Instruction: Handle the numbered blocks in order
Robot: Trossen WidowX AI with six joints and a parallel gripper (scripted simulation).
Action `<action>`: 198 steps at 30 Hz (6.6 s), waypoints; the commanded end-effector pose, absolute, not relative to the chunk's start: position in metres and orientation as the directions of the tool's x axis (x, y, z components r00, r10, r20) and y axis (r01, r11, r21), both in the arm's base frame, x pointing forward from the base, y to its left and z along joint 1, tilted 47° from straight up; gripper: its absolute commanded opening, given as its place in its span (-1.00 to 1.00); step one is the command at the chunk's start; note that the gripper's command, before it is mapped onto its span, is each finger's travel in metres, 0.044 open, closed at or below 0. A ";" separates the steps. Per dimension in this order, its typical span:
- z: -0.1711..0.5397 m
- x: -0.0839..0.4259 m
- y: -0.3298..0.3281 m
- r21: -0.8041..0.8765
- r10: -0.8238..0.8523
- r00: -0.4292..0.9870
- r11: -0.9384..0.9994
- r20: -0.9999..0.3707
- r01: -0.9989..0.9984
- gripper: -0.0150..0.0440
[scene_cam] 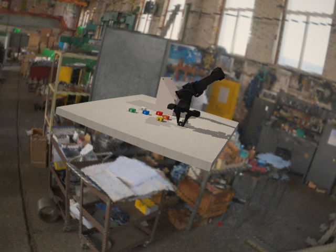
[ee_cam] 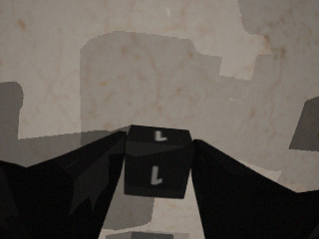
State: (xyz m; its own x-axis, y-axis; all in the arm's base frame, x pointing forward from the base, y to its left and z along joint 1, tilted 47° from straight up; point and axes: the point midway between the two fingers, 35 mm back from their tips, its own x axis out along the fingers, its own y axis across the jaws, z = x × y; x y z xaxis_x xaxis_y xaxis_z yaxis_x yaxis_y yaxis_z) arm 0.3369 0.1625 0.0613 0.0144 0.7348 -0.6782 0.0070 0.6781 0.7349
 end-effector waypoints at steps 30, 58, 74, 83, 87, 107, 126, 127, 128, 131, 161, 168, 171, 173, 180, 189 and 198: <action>0.086 0.337 0.134 0.732 0.732 0.014 0.681 -0.681 0.011 0.78; 0.026 0.324 -0.047 0.683 0.682 0.025 0.730 -0.731 0.028 -0.08; -0.086 0.233 -0.131 0.721 0.721 0.012 0.693 -0.693 0.014 0.00; -0.139 0.233 -0.074 0.723 0.723 0.013 0.691 -0.691 0.013 0.81; -0.142 0.234 -0.071 0.723 0.723 0.012 0.691 -0.691 0.012 0.86; -0.163 0.234 -0.048 0.724 0.724 0.013 0.690 -0.690 0.012 0.86; -0.164 0.234 -0.047 0.724 0.724 0.013 0.690 -0.690 0.013 -0.08; -0.164 0.234 -0.047 0.724 0.724 0.013 0.690 -0.690 0.013 -0.08; -0.164 0.234 -0.047 0.724 0.724 0.013 0.690 -0.690 0.013 -0.08; -0.164 0.234 -0.047 0.724 0.724 0.013 0.690 -0.690 0.013 -0.08; -0.156 0.234 -0.056 0.722 0.722 0.013 0.691 -0.692 0.015 -0.08; -0.154 0.234 -0.059 0.723 0.723 0.013 0.690 -0.690 0.013 -0.08; -0.154 0.234 -0.059 0.723 0.723 0.013 0.690 -0.690 0.013 -0.08; -0.154 0.234 -0.059 0.723 0.723 0.013 0.690 -0.690 0.013 -0.08; -0.155 0.234 -0.057 0.723 0.723 0.013 0.690 -0.690 0.013 -0.08; -0.164 0.234 -0.047 0.724 0.724 0.013 0.690 -0.690 0.013 -0.08; -0.164 0.234 -0.047 0.724 0.724 0.013 0.690 -0.690 0.013 -0.08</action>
